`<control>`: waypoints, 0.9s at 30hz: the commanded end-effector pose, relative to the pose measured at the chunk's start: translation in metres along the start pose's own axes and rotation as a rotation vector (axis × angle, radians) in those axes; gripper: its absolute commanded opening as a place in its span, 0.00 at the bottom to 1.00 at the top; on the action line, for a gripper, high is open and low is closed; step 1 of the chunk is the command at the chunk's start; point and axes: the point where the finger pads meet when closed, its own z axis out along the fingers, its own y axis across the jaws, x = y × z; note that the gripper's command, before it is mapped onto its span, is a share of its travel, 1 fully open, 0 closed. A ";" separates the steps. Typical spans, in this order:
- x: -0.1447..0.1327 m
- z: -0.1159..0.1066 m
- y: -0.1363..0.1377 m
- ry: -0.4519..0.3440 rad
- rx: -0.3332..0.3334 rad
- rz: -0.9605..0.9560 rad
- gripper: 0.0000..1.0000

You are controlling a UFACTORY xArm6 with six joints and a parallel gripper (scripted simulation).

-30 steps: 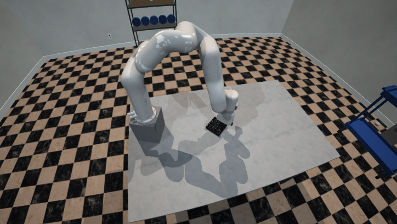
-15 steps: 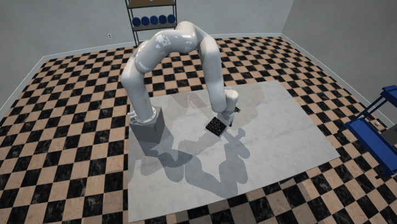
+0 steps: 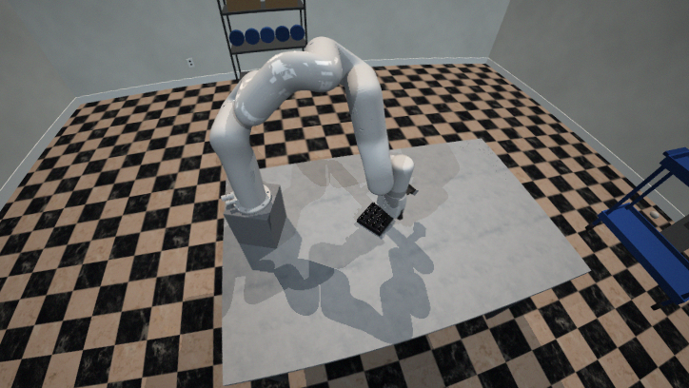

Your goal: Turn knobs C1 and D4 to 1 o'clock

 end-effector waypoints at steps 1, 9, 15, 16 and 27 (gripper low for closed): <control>0.001 -0.001 0.001 0.003 -0.002 0.000 0.19; 0.001 -0.001 0.001 0.003 -0.002 0.000 0.19; 0.001 -0.001 0.001 0.003 -0.002 0.000 0.19; 0.001 -0.001 0.001 0.003 -0.002 0.000 0.19; 0.001 -0.011 0.001 0.003 -0.002 0.000 0.19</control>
